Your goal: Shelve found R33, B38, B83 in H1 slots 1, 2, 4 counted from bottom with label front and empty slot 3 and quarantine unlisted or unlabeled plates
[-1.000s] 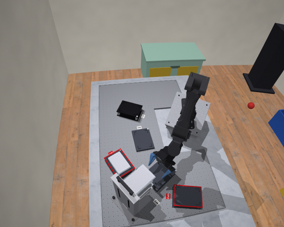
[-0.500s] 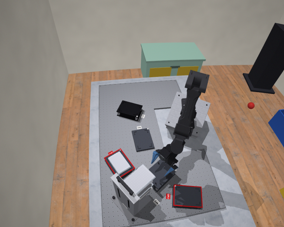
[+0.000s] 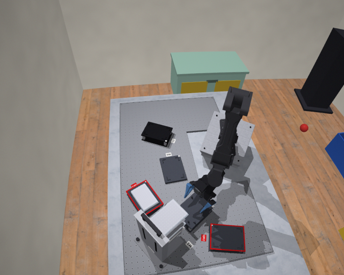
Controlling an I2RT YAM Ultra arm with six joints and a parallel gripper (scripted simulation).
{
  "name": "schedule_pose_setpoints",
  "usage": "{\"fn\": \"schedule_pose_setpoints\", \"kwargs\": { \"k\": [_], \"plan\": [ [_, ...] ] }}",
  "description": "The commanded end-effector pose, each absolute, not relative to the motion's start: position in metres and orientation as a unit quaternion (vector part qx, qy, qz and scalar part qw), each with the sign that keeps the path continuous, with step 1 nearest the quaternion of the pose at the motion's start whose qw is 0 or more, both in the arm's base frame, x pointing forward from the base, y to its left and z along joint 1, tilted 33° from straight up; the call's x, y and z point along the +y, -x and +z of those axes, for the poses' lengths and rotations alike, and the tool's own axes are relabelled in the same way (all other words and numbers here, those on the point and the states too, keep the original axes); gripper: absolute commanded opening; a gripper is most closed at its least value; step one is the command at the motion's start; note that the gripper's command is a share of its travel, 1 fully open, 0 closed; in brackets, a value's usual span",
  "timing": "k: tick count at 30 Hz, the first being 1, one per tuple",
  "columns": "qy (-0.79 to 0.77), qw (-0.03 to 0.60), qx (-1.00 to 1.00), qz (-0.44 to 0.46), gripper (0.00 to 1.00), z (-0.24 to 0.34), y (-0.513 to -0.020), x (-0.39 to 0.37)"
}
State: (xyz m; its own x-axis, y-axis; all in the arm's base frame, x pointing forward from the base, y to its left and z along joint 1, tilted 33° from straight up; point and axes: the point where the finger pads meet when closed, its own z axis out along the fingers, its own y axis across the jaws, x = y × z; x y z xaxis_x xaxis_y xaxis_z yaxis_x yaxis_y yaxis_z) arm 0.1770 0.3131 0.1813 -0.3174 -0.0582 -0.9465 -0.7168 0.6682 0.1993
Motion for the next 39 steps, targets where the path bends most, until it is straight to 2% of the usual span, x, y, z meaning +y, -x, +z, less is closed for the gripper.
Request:
{"fn": "schedule_pose_setpoints", "kwargs": {
  "k": [1, 21, 22, 29, 39],
  "plan": [
    [0.251, 0.529, 0.747, 0.314, 1.00, 0.177, -0.180, 0.314],
    [0.250, 0.529, 0.749, 0.311, 1.00, 0.150, -0.188, 0.326],
    [0.244, 0.539, 0.737, 0.326, 1.00, 0.169, -0.192, 0.336],
    [0.243, 0.543, 0.733, 0.331, 1.00, 0.178, -0.197, 0.340],
    [0.252, 0.532, 0.743, 0.318, 1.00, 0.172, -0.208, 0.350]
  ]
}}
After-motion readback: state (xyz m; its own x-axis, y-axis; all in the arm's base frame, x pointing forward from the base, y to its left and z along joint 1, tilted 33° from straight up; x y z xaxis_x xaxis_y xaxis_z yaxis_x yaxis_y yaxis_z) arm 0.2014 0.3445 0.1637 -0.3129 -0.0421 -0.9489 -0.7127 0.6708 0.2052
